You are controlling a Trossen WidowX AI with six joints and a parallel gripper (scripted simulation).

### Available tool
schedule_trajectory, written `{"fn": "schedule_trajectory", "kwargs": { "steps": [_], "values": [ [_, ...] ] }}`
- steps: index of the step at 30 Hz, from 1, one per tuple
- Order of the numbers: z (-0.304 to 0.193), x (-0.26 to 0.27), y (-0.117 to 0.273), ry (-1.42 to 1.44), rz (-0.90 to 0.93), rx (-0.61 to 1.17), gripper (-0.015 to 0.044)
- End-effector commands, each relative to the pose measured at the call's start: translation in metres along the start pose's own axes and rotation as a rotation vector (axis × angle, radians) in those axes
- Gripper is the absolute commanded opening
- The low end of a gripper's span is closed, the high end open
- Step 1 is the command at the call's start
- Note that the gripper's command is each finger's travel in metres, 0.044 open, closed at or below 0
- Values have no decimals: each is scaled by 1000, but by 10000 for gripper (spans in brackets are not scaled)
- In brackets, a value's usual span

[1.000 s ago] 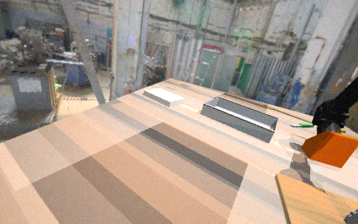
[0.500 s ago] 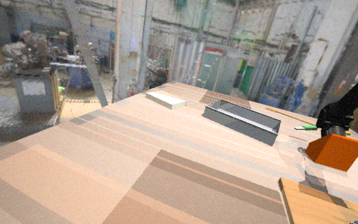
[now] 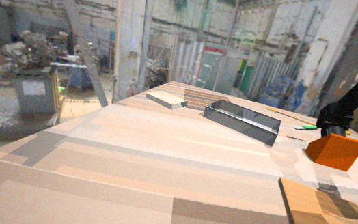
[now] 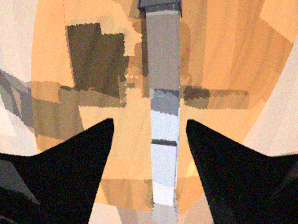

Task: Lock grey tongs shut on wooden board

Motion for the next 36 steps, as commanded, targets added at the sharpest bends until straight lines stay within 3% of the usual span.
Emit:
{"fn": "schedule_trajectory", "kwargs": {
  "steps": [1, 5, 11, 21, 29, 36],
  "values": [
    [0, 0, 0, 0, -1, -1, 349],
    [0, 0, 0, 0, -1, -1, 440],
    [24, 2, 25, 2, -6, 0, 440],
    [145, 41, 111, 15, 2, -6, 440],
    [147, 42, 117, 17, 1, -5, 440],
    [147, 47, 161, 30, -7, 6, 440]
  ]
}}
Point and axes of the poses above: the point midway between the two fingers, 35 mm back from their tips, its own y axis back along the fingers, its own x axis across the jaws, z = x × y, the point moved 2 cm from there along y, back along the fingers, and after that the axes turned 2 degrees about -y, right-handed, at the moved point
